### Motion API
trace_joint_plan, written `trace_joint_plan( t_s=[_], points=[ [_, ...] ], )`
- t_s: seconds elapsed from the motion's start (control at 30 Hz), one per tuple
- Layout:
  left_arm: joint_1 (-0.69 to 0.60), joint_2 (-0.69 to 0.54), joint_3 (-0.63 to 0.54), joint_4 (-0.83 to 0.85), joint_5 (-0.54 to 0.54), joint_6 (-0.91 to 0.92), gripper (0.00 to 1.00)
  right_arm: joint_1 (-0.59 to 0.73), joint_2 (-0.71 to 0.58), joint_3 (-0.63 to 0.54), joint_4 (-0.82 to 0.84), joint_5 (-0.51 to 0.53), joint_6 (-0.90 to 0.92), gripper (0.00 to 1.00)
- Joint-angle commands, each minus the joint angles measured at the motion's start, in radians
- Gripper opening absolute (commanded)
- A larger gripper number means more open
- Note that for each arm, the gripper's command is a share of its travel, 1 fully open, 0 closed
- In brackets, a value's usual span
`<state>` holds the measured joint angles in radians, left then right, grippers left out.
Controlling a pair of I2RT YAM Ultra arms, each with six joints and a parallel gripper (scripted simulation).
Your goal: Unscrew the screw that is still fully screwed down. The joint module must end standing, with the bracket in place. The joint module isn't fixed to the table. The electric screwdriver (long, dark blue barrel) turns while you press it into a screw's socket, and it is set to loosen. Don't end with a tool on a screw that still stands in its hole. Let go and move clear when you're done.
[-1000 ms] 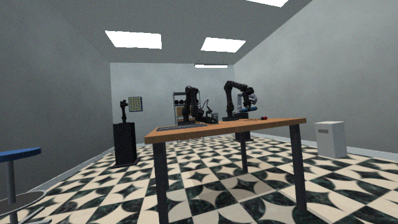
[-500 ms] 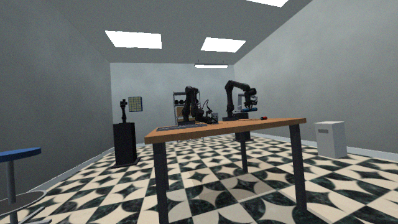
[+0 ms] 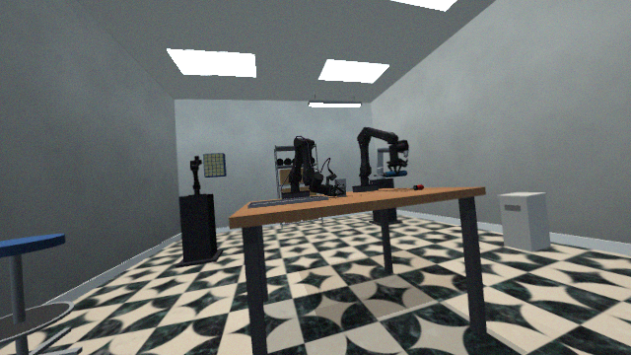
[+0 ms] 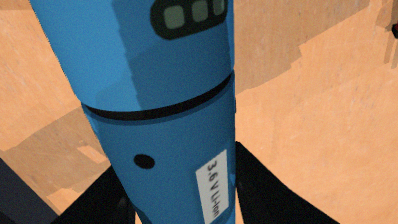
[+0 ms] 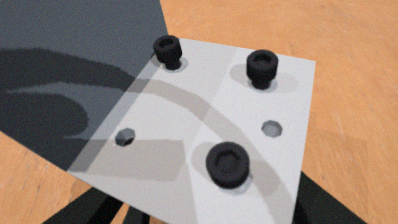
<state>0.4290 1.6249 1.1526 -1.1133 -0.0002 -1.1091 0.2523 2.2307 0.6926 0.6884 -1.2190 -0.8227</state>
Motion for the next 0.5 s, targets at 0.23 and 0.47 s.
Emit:
trace_joint_plan(
  t_s=[0.23,0.47],
  points=[
    [-0.013,-0.03,0.054,-0.028,0.002,-0.016,0.42,0.001,-0.01,0.009,-0.002,-0.007,0.001,0.59],
    [-0.013,0.009,-0.012,0.028,0.001,-0.016,0.42,0.001,-0.01,0.009,-0.002,-0.007,0.001,0.59]
  ],
)
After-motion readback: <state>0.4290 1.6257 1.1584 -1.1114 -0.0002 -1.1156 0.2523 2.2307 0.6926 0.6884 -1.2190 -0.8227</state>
